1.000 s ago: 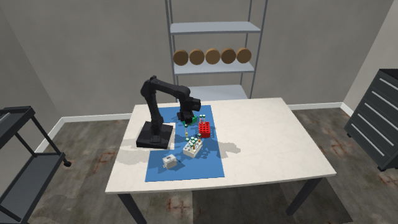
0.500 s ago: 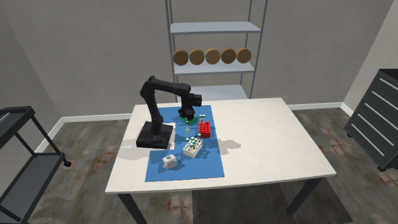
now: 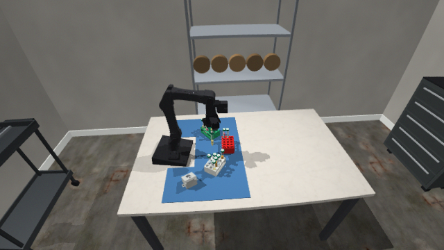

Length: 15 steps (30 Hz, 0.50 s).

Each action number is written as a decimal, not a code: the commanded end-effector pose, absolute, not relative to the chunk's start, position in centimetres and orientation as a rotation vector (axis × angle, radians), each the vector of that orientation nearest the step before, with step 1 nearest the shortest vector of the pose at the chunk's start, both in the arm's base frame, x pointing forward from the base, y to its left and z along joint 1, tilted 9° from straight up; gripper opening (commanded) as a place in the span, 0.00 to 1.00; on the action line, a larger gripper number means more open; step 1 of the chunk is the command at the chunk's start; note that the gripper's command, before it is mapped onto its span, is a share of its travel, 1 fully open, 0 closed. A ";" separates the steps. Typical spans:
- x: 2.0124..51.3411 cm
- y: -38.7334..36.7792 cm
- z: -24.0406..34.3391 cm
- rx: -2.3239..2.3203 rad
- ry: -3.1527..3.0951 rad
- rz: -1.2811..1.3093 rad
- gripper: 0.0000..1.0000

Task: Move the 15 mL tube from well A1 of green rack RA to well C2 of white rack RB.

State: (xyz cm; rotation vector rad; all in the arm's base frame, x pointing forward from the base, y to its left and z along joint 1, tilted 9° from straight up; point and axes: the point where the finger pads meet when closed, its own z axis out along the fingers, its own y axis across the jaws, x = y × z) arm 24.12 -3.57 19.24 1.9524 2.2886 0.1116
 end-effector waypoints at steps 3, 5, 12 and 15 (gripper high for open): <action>25.1 -2.4 19.8 1.967 2.248 0.120 0.00; 25.4 -1.8 19.9 1.967 2.248 0.121 0.00; 26.5 -0.1 20.0 1.967 2.248 0.122 0.00; 26.8 0.3 20.0 1.890 2.310 0.114 0.00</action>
